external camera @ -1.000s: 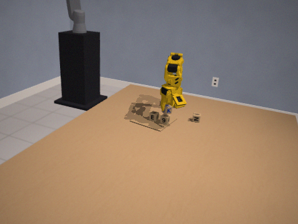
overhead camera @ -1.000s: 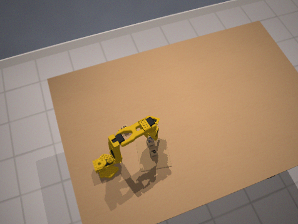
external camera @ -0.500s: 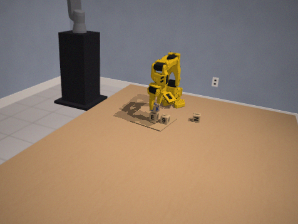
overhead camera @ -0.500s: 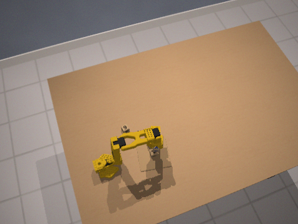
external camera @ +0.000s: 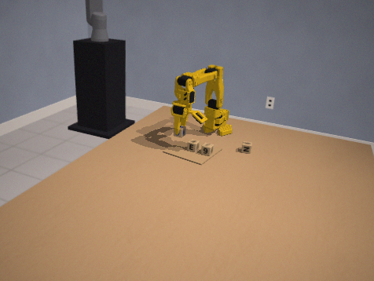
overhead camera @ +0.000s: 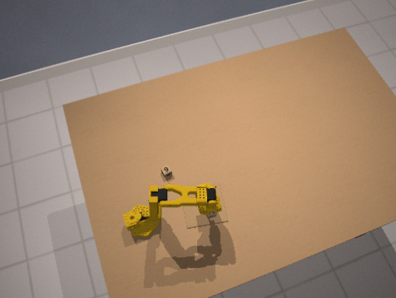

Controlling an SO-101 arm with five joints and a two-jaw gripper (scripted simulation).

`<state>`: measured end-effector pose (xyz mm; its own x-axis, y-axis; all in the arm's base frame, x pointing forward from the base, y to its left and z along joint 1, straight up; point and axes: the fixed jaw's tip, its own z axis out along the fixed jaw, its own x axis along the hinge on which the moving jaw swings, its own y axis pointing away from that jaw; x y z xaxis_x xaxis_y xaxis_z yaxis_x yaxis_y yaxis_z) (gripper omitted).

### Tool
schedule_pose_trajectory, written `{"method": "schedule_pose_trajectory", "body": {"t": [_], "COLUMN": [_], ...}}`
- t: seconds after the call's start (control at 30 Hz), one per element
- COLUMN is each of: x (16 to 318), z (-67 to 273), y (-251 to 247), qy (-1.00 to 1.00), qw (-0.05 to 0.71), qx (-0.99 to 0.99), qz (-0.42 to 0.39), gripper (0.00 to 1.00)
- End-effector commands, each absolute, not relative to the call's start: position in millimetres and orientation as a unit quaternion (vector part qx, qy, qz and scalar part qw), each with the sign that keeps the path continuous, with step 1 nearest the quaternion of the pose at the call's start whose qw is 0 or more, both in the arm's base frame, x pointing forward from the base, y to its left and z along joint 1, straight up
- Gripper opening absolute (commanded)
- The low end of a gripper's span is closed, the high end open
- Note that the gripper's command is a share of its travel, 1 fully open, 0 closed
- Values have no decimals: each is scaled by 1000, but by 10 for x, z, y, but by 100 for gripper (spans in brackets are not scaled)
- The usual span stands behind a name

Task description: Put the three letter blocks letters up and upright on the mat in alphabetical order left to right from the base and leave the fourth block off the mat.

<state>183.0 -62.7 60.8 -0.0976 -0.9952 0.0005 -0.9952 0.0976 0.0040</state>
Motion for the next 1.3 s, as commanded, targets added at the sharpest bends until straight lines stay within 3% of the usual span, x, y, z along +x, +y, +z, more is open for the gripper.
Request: {"method": "schedule_pose_trajectory", "body": {"t": [0.0,0.47,1.27], "x": [1860,1605,1202], "z": [709,696,683], "y": [-756,-1257,-1707], "qy": [-720,-613,-481], "qw": [-14,-1,13], "qx": [693,789,876], "qz": [30,33,30], "gripper": [0,0,0]}}
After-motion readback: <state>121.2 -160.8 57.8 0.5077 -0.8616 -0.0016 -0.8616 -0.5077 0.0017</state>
